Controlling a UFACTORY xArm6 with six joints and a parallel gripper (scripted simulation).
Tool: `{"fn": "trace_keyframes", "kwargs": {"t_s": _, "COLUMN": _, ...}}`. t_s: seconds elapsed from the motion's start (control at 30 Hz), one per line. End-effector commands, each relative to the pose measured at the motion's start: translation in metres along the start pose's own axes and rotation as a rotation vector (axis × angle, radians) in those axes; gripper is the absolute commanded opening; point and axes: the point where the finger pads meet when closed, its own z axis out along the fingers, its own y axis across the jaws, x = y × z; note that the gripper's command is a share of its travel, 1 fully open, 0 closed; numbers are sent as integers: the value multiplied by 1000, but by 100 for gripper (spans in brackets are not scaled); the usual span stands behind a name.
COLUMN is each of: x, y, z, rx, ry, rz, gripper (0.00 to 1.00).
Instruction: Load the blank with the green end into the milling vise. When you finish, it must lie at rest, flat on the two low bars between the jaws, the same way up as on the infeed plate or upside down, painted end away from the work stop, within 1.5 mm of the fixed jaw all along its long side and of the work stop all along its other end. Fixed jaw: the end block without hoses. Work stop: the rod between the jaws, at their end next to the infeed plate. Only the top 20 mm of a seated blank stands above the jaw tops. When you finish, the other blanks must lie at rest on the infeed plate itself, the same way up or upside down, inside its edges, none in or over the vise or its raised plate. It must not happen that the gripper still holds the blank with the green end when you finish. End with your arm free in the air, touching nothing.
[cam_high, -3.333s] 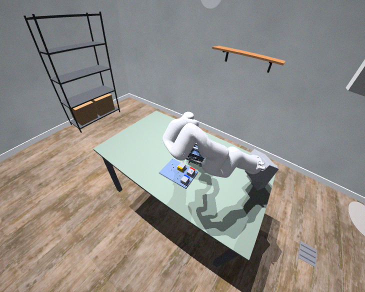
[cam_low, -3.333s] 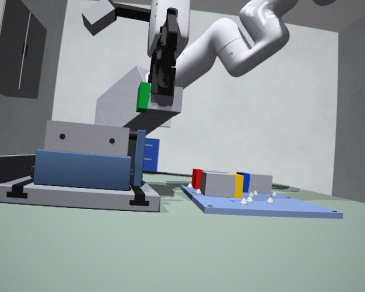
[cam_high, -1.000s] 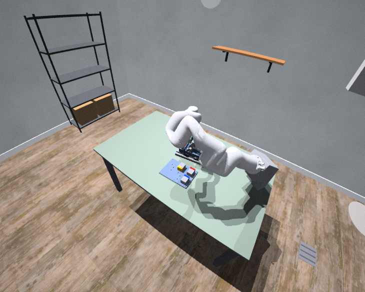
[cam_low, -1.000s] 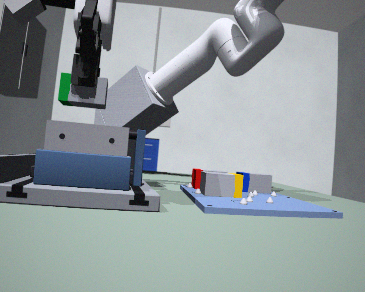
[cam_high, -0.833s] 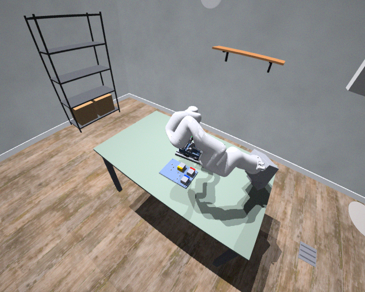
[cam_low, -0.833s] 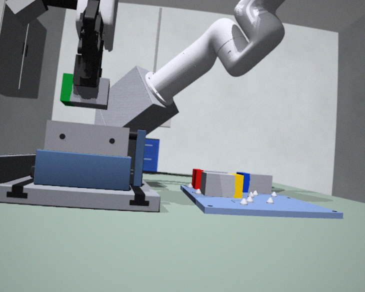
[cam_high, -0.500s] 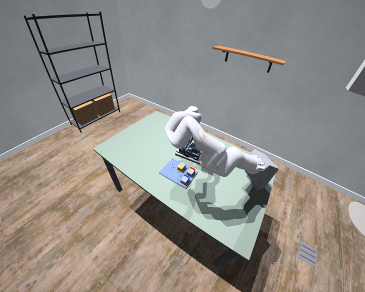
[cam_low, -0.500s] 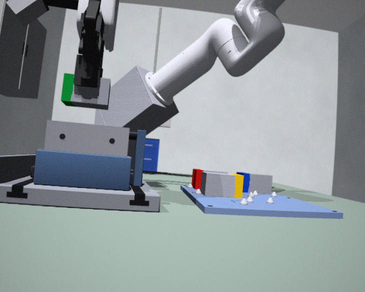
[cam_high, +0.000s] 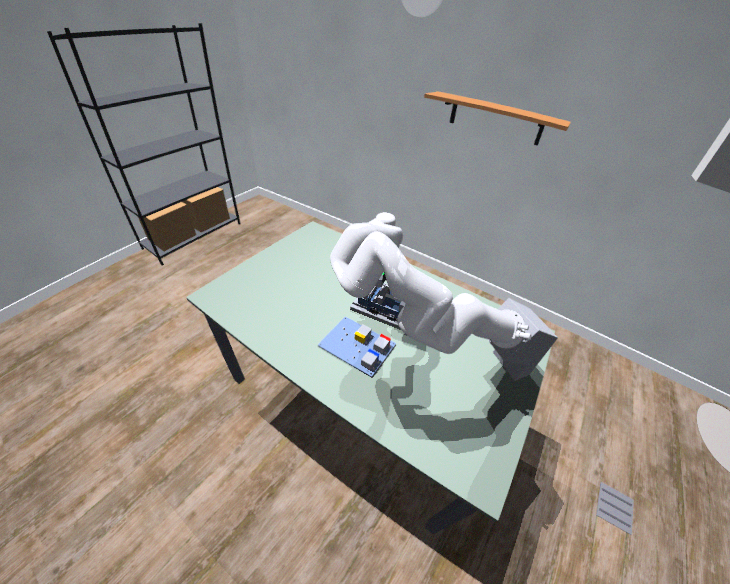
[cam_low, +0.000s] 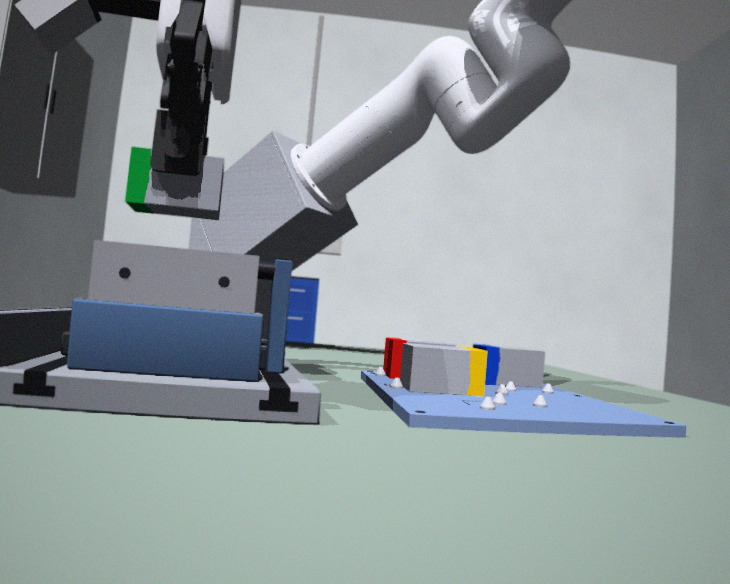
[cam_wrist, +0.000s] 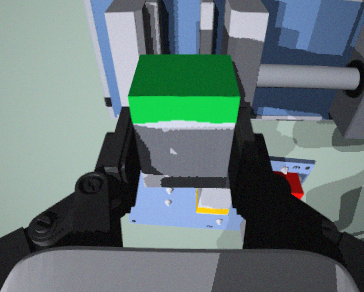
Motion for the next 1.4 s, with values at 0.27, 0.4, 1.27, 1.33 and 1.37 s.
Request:
{"fn": "trace_keyframes", "kwargs": {"t_s": 0.27, "x": -1, "y": -1, "z": -1, "rx": 2, "ry": 2, "rz": -1, "gripper": 0}}
{"fn": "trace_keyframes", "kwargs": {"t_s": 0.4, "x": -1, "y": -1, "z": -1, "rx": 2, "ry": 2, "rz": -1, "gripper": 0}}
{"fn": "trace_keyframes", "kwargs": {"t_s": 1.27, "x": -2, "y": -1, "z": 28, "rx": 2, "ry": 2, "rz": -1, "gripper": 0}}
{"fn": "trace_keyframes", "kwargs": {"t_s": 1.33, "x": -2, "y": -1, "z": 28, "rx": 2, "ry": 2, "rz": -1, "gripper": 0}}
{"fn": "trace_keyframes", "kwargs": {"t_s": 1.37, "x": -2, "y": -1, "z": 28, "rx": 2, "ry": 2, "rz": -1, "gripper": 0}}
